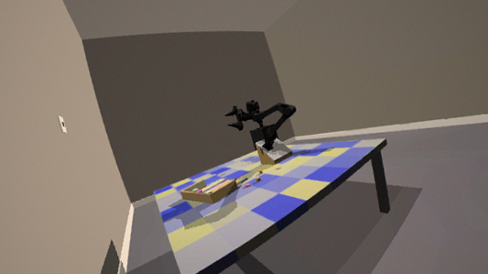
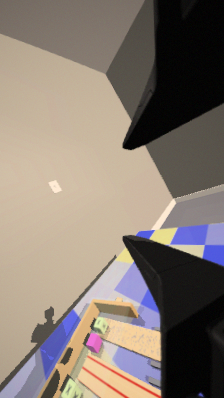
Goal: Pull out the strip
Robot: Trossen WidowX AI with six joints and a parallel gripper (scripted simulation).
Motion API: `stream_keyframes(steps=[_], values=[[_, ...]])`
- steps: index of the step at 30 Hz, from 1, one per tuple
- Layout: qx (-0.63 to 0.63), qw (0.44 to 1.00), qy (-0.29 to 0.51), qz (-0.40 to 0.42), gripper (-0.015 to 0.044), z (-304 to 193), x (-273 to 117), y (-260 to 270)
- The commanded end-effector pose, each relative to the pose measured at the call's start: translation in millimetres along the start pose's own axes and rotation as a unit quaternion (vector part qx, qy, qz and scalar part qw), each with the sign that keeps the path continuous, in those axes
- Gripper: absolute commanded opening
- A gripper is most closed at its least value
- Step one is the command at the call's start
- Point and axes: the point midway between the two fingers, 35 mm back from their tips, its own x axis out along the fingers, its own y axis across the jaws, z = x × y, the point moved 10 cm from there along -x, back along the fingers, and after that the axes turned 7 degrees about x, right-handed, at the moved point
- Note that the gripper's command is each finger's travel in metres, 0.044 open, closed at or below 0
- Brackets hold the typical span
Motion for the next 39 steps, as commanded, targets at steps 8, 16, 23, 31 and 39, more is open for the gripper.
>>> stream_keyframes(steps=[8,16,23,31,39], values=[[0.329,0.903,0.139,0.24,0.04,-8,76,95],[0.421,0.822,0.243,0.298,0.04,-13,93,145],[0.421,0.822,0.243,0.298,0.04,-13,93,145],[0.421,0.822,0.243,0.298,0.04,-13,93,145],[0.421,0.822,0.243,0.298,0.04,-13,93,145]])
